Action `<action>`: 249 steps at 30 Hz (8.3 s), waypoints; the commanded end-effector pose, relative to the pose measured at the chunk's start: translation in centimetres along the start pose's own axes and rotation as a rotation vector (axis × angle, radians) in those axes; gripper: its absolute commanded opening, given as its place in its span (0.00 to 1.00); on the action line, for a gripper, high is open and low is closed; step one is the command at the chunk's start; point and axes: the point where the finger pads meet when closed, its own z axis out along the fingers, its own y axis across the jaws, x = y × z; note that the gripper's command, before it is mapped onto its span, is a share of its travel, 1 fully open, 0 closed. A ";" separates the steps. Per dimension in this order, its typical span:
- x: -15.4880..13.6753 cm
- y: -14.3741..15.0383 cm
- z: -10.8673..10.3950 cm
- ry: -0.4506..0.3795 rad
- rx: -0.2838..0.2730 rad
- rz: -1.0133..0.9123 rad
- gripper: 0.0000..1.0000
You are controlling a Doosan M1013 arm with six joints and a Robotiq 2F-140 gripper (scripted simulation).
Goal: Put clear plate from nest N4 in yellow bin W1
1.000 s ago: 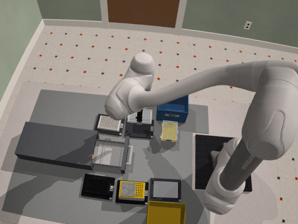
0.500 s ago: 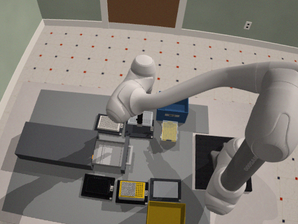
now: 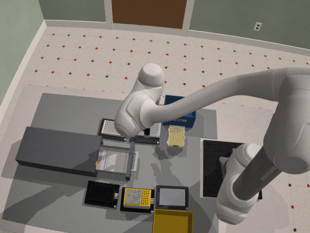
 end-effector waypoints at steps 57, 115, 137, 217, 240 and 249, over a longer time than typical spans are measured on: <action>-4.6 -13.4 0.0 0.000 0.000 0.000 0.10; -8.9 -26.0 0.0 0.000 0.000 0.000 0.10; -10.7 -31.0 0.0 0.000 0.000 0.000 0.10; -15.9 -46.1 0.0 0.000 0.000 0.000 0.10; -15.9 -46.1 1.9 0.000 0.000 0.000 0.10; -15.9 -46.1 2.9 0.000 0.000 0.000 0.10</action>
